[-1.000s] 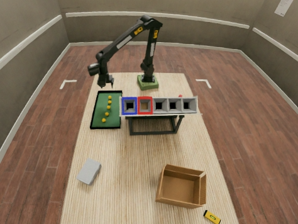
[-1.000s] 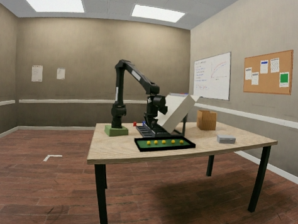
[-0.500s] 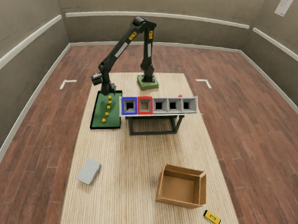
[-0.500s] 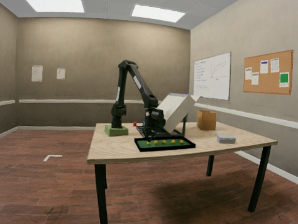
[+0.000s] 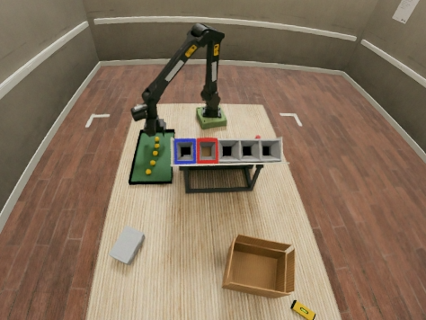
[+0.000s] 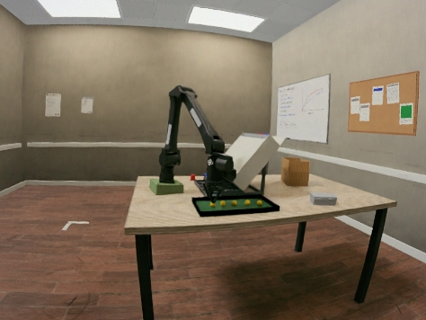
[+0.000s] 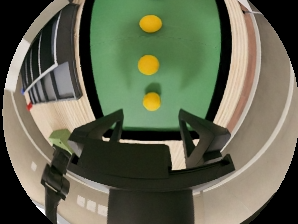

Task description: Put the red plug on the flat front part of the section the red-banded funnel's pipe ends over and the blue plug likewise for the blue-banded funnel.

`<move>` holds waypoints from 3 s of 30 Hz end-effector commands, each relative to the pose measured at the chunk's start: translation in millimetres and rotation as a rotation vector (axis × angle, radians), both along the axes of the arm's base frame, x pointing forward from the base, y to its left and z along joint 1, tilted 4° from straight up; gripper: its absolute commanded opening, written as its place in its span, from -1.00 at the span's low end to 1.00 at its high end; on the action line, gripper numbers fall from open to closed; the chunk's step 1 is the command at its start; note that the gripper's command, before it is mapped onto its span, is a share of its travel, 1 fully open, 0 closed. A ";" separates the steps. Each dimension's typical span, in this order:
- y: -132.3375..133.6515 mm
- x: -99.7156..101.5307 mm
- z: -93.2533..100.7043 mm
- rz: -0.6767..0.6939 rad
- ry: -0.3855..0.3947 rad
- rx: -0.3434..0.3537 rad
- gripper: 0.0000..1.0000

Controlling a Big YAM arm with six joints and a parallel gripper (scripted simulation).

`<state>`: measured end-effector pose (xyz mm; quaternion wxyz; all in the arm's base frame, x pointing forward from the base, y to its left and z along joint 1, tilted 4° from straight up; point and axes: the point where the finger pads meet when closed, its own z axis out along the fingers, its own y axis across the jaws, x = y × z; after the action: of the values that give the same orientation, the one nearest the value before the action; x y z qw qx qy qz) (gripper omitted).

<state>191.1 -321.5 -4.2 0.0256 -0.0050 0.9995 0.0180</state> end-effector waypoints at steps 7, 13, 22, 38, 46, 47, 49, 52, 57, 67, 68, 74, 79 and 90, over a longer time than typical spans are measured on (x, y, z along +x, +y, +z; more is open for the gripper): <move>-6.1 10.0 6.4 0.000 -0.010 -0.016 0.60; -6.0 10.1 6.1 0.000 -0.008 -0.012 0.60; -5.7 9.9 6.1 -0.001 -0.008 -0.014 0.60; -5.5 9.8 6.1 -0.003 -0.009 -0.015 0.60; -5.5 9.8 6.1 -0.004 -0.009 -0.014 0.60; -5.5 10.0 6.2 -0.004 -0.009 -0.014 0.60; -5.5 10.6 6.3 -0.004 -0.009 -0.014 0.60; -5.5 11.4 6.5 -0.004 -0.009 -0.014 0.60; -5.6 12.8 6.8 -0.005 -0.009 -0.014 0.60; -5.7 13.2 0.3 -0.006 -0.009 -0.014 0.60; -5.7 13.0 -1.4 -0.006 -0.009 -0.014 0.60; -5.8 11.9 -11.4 -0.006 -0.009 -0.014 0.60; -5.9 11.2 -18.0 -0.006 -0.009 -0.014 0.60; -5.0 13.1 -22.5 -0.006 -0.009 -0.015 0.60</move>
<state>196.6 -324.2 -24.0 0.0267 -0.0028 0.9995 0.0160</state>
